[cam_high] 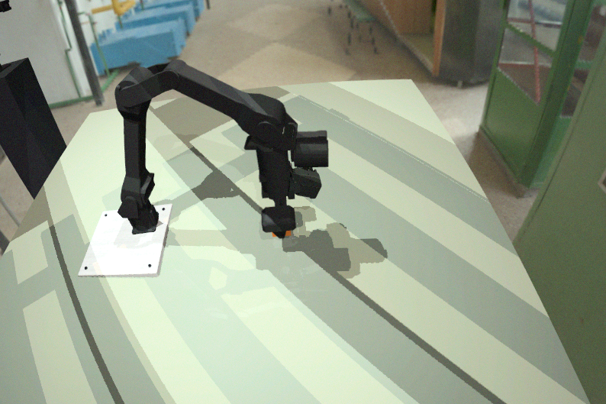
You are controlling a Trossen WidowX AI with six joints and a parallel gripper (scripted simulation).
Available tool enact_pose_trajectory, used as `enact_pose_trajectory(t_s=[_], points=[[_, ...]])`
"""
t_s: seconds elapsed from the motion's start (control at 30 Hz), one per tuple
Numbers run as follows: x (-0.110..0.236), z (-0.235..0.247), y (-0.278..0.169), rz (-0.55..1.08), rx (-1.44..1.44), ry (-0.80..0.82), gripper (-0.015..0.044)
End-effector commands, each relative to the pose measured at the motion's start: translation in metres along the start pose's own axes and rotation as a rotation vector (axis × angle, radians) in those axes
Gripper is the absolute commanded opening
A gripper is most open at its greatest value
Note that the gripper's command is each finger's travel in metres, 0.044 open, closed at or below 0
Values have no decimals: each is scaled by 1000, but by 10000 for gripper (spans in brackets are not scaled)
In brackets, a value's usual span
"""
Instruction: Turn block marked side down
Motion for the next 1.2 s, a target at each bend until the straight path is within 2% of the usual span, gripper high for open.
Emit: enact_pose_trajectory(t_s=[0.0, 0.3, 0.9, 0.93, 1.0, 1.17], points=[[-4, 1, 0, -1, -6, 6, 440], [-4, 1, 0, -1, -6, 6, 204], [-4, 1, 0, -1, -6, 6, 84], [-3, 1, 0, -1, -6, 6, 57], [5, 1, 0, -1, -6, 6, 5], [26, 1, 0, -1, -6, 6, 0]])
Point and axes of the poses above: the point midway between the two fingers, 35 mm back from their tips, its own x axis back along the fingers, its own z axis across the jaws, y = z × x, the point moved 3 cm from there along x, back along the fingers, and after that the axes turned 8 degrees about -x, right-handed, at the moved point
